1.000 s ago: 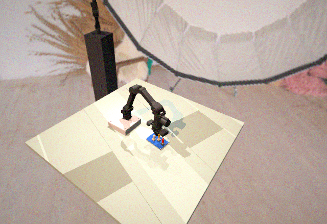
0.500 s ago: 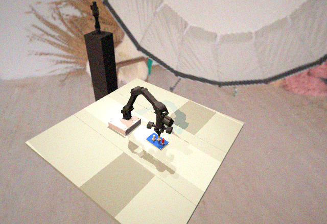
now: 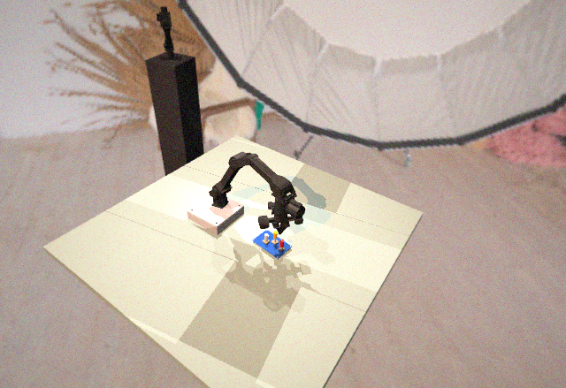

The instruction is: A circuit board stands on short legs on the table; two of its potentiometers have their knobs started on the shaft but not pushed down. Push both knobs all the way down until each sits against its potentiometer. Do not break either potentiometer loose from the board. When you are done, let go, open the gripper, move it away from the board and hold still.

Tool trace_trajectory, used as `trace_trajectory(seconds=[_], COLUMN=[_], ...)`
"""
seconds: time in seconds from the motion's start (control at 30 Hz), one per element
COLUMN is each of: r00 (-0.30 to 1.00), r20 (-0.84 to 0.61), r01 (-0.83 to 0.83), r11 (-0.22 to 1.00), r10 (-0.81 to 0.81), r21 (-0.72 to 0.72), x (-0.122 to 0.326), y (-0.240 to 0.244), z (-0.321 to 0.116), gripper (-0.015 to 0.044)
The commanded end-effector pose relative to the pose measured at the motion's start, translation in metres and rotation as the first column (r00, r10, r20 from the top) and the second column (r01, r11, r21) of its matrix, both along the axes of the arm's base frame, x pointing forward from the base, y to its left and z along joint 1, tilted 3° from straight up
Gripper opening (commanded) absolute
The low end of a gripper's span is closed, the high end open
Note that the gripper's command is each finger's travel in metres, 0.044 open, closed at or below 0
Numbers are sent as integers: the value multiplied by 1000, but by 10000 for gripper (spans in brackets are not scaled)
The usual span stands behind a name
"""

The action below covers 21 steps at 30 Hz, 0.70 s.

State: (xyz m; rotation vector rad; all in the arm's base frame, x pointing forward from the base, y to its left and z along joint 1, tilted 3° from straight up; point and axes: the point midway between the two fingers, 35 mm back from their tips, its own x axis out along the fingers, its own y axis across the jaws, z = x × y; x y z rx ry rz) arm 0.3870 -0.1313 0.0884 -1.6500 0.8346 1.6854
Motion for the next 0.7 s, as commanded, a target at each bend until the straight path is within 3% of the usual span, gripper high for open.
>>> trace_trajectory(seconds=[0.0,0.23,0.67], r00=[991,938,936], r20=[4,8,8], r01=[-135,-348,-353], r11=[991,937,935], r10=[135,348,353], r21=[10,18,18], x=[6,13,13], y=[2,3,4], z=[2,6,-14], gripper=[0,0,0])
